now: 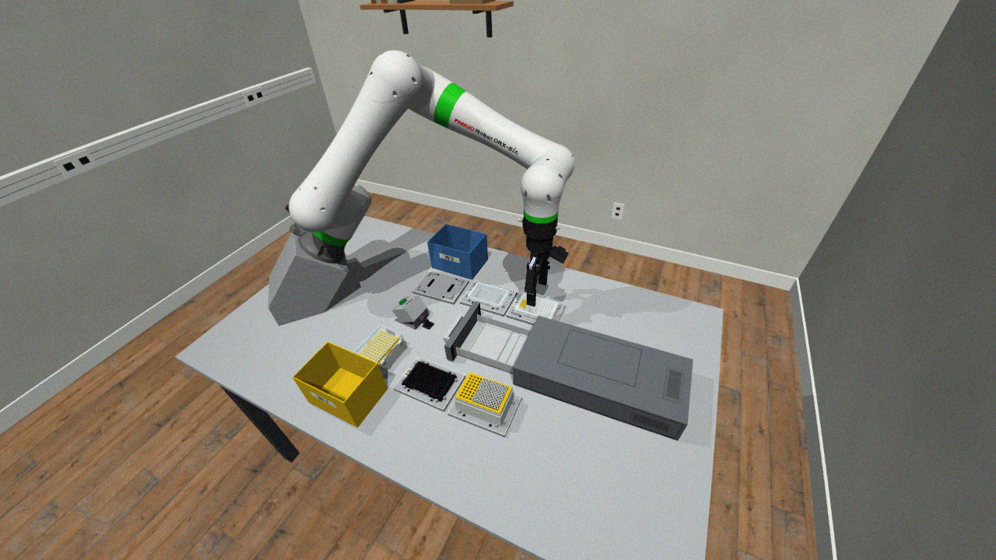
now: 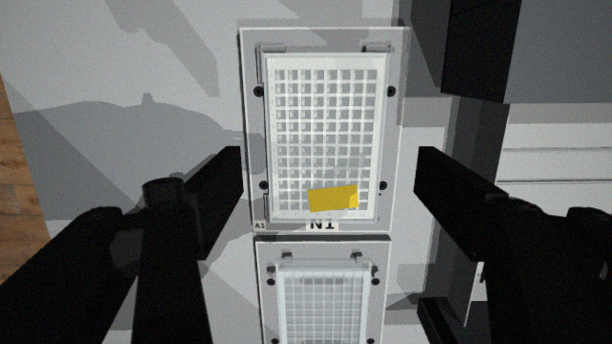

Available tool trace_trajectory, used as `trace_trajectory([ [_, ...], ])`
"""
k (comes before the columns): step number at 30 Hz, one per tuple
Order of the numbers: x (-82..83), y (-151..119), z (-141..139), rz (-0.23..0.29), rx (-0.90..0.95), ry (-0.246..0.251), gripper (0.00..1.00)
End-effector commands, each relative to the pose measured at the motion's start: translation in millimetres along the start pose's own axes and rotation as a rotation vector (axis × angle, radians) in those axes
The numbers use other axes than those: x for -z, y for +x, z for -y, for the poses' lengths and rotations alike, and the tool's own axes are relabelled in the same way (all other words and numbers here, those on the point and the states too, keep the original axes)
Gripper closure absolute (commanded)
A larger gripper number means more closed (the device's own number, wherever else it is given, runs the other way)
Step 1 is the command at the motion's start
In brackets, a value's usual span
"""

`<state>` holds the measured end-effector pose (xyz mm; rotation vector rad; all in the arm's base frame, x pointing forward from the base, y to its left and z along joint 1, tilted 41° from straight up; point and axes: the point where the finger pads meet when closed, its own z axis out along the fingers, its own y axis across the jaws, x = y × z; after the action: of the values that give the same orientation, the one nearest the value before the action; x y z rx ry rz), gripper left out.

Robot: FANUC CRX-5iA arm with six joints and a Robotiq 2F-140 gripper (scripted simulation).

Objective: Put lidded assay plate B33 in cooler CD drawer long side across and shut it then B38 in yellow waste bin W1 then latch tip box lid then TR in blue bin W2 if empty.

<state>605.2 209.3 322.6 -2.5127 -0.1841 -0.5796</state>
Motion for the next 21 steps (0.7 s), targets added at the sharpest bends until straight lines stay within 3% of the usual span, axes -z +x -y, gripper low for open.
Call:
trace_trajectory([
  [1, -1.5, 0.8, 0.0, -0.002, 0.000, 0.000, 0.30],
  [21, -25.5, 0.8, 0.0, -0.002, 0.000, 0.000, 0.30],
])
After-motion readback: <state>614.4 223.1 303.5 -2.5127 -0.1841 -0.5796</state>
